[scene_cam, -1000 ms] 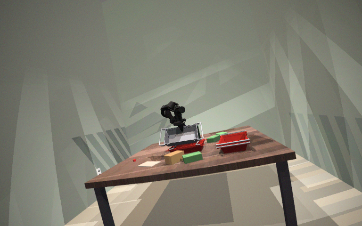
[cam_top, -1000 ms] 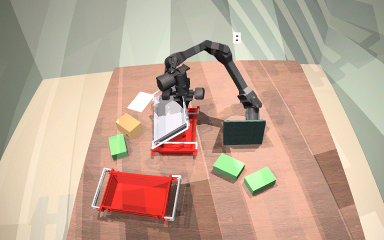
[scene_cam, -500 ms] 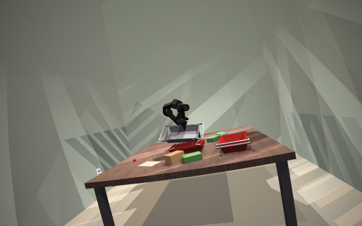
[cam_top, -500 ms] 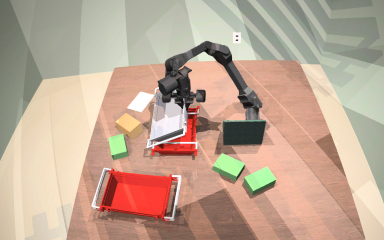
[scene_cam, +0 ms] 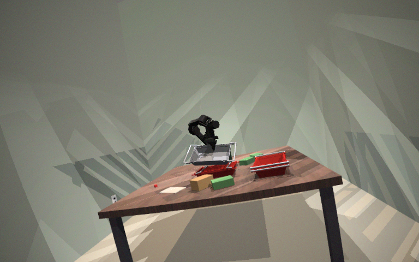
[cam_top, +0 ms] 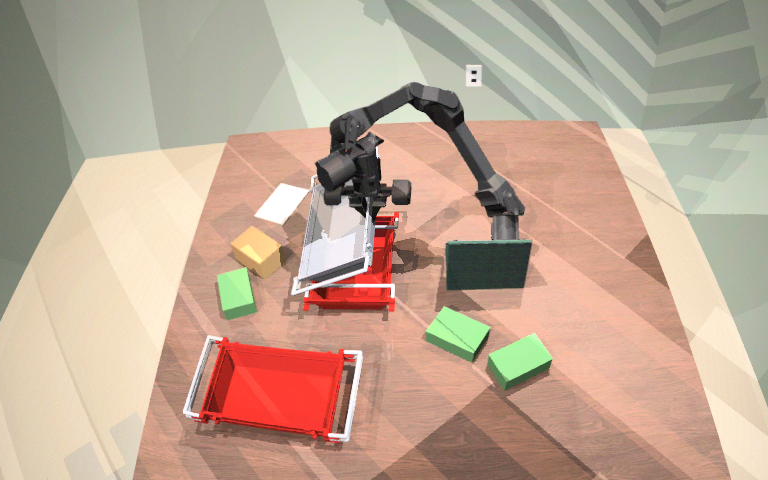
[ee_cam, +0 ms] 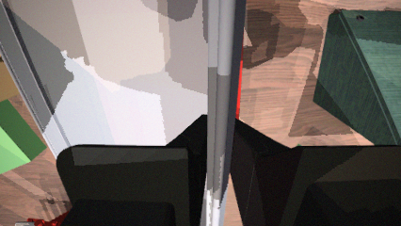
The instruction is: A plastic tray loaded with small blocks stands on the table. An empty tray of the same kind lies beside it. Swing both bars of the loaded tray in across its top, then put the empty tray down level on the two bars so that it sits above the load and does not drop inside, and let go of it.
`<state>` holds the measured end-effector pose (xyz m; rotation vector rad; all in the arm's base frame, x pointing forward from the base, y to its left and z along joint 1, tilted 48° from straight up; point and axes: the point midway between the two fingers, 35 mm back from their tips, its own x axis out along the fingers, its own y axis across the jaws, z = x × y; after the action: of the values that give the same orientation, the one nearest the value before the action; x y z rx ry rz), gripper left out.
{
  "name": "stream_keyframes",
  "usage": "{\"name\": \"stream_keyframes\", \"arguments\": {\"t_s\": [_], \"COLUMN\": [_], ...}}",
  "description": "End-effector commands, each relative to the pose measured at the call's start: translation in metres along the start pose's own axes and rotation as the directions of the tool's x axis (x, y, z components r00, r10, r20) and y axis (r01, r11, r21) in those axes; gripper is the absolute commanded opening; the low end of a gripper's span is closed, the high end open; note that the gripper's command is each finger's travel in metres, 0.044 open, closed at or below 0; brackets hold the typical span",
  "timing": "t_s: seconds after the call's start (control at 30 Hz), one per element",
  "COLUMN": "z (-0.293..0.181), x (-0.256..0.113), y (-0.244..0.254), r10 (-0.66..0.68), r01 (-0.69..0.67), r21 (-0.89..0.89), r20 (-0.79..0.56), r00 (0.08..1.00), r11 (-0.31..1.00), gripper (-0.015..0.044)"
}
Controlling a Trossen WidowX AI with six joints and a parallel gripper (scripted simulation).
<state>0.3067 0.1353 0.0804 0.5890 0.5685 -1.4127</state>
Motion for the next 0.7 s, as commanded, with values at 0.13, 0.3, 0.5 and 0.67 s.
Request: {"name": "stream_keyframes", "arguments": {"t_s": [0.13,0.3,0.5,0.67], "z": [-0.002,-0.010,-0.022,-0.021], "x": [-0.007,-0.008,-0.008,-0.008], "y": [0.001,0.004,0.008,0.008], "r10": [0.029,0.029,0.029,0.030], "r01": [-0.029,-0.029,-0.029,-0.030], "r21": [-0.003,-0.003,-0.002,-0.002], "r20": [-0.004,-0.004,-0.005,-0.005], "r00": [1.000,1.000,1.000,1.000], "r11": [1.000,1.000,1.000,1.000], "gripper": [0.0000,0.0000,0.0000,0.0000]}}
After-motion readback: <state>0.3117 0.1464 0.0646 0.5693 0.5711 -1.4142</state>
